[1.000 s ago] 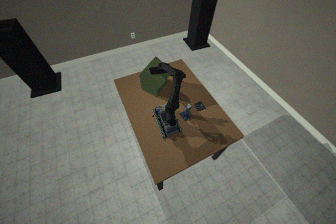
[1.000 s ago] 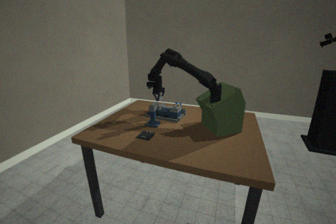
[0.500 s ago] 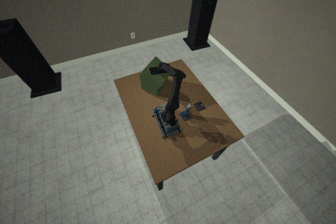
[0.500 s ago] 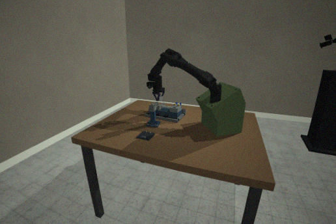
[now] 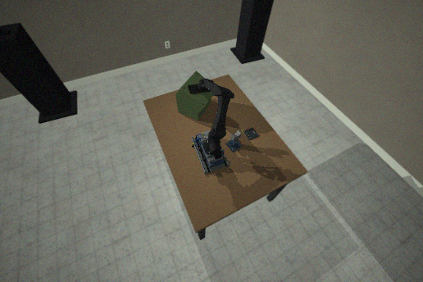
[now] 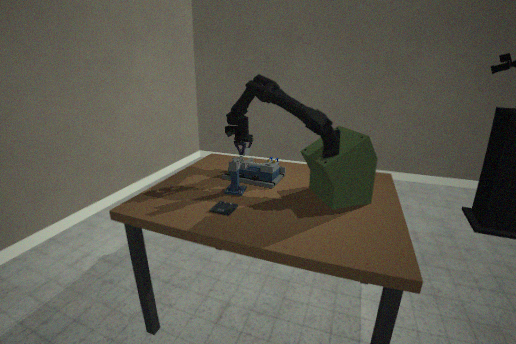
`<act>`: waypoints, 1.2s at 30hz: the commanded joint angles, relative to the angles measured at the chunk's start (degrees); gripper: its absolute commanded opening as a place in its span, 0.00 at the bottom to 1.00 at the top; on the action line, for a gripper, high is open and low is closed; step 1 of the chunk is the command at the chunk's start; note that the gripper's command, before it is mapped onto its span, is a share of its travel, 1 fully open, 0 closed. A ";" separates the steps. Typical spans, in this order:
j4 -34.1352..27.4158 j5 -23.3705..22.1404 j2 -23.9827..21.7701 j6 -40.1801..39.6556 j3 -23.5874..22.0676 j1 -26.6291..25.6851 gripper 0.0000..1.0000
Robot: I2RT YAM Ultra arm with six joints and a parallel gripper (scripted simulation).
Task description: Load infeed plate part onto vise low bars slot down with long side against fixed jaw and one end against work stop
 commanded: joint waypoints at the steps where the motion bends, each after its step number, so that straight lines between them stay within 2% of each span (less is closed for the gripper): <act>1: 1.16 0.29 -2.82 -0.37 1.30 -0.98 0.00; 12: 1.98 0.42 -2.02 0.62 1.46 -0.60 0.00; 16: 2.27 0.39 -0.27 0.78 1.65 -0.13 0.00; 19: 2.40 0.44 -1.63 0.74 1.51 -0.44 0.00; 36: 3.16 0.48 0.20 1.10 1.76 -0.07 0.00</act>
